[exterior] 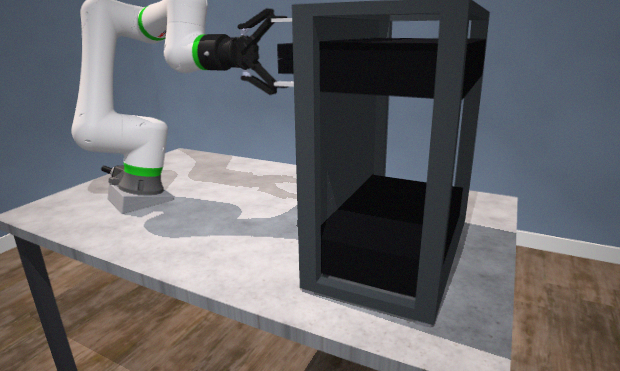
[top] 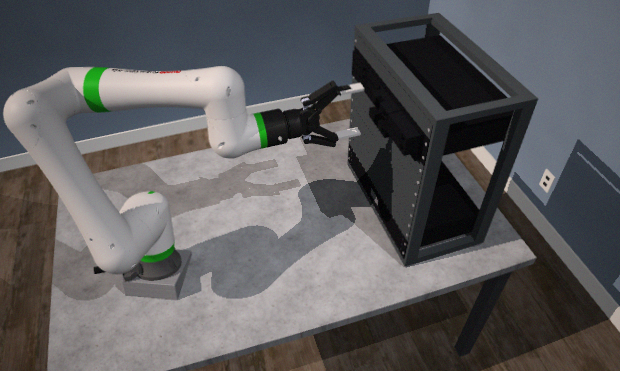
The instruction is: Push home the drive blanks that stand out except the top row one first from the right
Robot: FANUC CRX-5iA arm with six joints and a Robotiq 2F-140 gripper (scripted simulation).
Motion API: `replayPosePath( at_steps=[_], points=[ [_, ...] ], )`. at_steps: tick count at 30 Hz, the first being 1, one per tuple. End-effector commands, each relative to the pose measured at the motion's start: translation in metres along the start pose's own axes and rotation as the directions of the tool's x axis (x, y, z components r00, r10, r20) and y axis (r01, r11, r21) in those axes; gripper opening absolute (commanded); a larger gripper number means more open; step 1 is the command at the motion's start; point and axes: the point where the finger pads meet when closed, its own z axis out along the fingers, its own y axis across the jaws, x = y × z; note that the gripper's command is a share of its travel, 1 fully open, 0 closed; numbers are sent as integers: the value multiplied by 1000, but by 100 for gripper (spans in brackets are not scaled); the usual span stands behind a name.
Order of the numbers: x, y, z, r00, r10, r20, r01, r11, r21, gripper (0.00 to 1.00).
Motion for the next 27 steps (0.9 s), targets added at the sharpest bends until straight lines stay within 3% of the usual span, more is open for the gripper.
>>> replayPosePath(
  at_steps=[1,15,16,27],
  points=[
    [0,0,0,1000,0,0,0,1000,0,100],
    [0,0,0,1000,0,0,0,1000,0,100],
    [0,0,0,1000,0,0,0,1000,0,0],
    [0,0,0,1000,0,0,0,1000,0,0]
  ],
)
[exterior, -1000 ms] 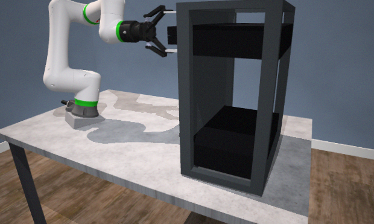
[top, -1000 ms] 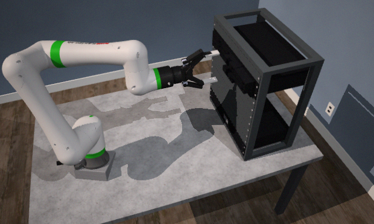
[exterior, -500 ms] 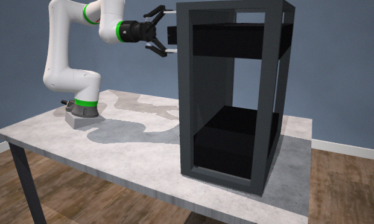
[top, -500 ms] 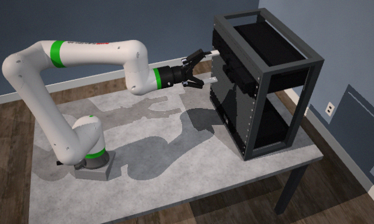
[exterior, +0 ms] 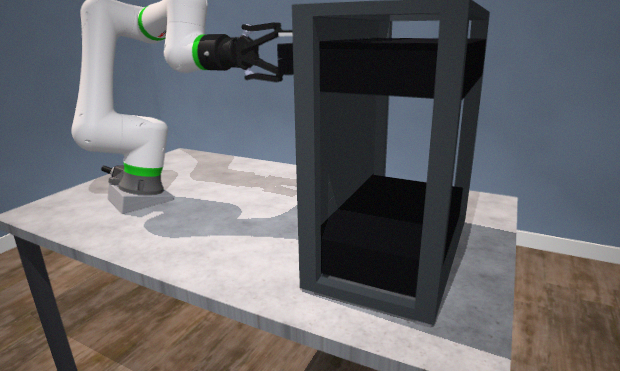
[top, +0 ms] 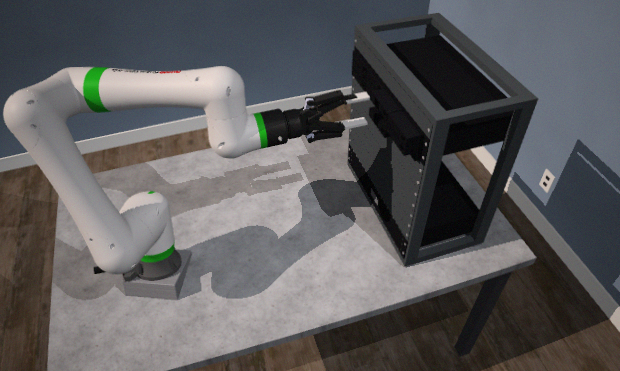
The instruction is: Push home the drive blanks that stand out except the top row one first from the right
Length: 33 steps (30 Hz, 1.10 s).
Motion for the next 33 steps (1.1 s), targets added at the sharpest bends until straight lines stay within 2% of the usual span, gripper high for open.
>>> replayPosePath(
  at_steps=[1,24,33],
  points=[
    [0,0,0,1000,0,0,0,1000,0,0],
    [0,0,0,1000,0,0,0,1000,0,0],
    [11,36,-20,1000,0,0,0,1000,0,0]
  ],
)
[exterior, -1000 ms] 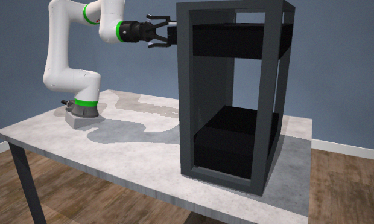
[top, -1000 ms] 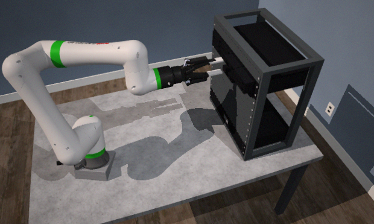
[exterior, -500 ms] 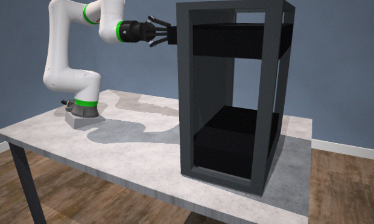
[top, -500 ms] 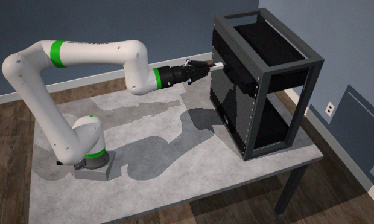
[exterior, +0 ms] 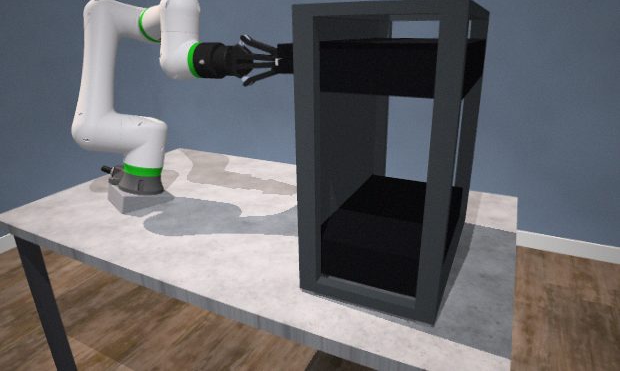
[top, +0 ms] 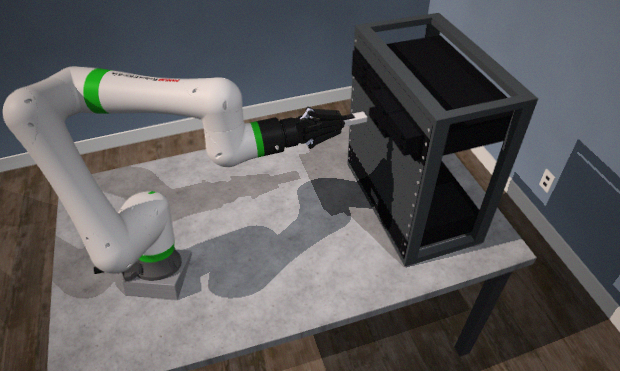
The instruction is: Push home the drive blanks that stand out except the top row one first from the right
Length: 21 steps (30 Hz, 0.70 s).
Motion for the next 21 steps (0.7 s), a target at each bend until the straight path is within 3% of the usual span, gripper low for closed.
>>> replayPosePath(
  at_steps=[1,9,16,21],
  points=[
    [4,15,-8,1000,0,2,0,1000,1,0],
    [6,24,-12,1000,0,2,0,1000,1,0],
    [6,24,22,1000,0,2,0,1000,1,0],
    [6,24,26,1000,0,2,0,1000,1,0]
  ],
)
